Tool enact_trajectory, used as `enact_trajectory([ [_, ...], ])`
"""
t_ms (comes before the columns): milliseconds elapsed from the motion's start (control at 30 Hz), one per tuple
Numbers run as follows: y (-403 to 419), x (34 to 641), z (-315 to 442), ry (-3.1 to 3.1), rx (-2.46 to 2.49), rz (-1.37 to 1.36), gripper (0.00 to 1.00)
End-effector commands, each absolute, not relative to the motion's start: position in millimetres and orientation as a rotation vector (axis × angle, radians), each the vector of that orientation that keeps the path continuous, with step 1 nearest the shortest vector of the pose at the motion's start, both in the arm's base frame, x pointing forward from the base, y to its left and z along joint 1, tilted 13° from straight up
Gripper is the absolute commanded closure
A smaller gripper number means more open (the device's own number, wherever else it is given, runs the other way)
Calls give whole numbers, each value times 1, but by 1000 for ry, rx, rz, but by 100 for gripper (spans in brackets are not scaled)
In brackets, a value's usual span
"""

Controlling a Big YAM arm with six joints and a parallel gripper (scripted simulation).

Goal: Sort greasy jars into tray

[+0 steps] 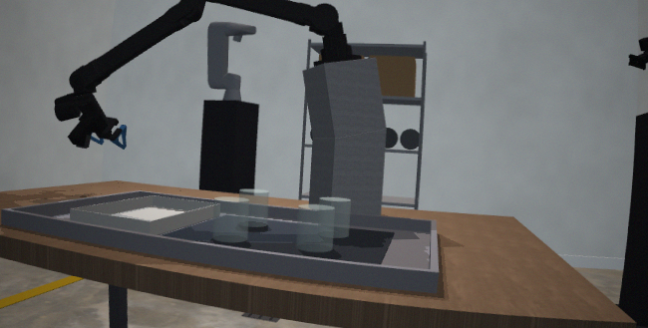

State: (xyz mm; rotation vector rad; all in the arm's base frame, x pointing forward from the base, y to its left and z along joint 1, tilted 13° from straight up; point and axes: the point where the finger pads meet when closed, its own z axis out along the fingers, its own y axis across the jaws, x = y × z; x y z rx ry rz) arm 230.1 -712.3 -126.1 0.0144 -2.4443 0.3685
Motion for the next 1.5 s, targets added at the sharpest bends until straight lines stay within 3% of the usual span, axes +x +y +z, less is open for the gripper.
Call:
enact_trajectory([
  [0,-716,231,-117,-2448,6,385,0],
  [1100,-716,231,-117,-2448,6,385,0],
  [1467,-663,277,-96,-2435,120,445,0],
])
